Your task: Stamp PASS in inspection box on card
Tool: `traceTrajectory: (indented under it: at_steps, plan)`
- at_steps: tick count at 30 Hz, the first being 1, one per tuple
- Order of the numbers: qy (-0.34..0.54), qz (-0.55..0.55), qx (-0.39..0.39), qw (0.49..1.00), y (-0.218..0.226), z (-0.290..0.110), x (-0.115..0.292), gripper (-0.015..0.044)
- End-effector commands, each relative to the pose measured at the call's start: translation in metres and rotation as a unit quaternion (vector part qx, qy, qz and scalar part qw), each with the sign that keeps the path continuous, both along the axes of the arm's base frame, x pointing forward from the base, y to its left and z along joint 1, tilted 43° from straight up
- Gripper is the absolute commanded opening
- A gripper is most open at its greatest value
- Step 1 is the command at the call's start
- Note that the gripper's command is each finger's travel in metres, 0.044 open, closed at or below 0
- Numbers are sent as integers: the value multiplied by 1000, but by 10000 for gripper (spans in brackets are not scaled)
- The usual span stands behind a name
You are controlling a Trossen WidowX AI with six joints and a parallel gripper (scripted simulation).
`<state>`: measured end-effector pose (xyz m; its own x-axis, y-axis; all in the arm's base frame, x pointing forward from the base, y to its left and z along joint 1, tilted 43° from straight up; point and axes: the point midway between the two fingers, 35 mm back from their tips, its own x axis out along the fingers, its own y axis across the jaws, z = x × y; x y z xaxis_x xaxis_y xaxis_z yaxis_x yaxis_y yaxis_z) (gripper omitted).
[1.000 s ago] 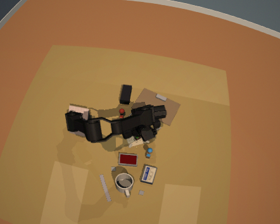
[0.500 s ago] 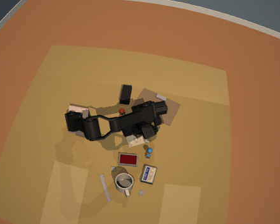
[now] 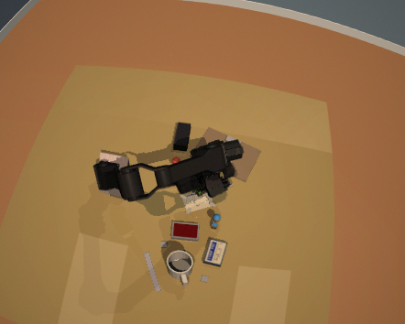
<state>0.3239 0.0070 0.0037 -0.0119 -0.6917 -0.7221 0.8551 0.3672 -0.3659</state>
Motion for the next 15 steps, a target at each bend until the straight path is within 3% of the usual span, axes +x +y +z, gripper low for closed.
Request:
traceTrajectory:
  at_steps: [1,15]
  plan:
    - [-4,-1,2,1000,6,6,1,0]
    - [-4,-2,3,1000,4,17,-42,0]
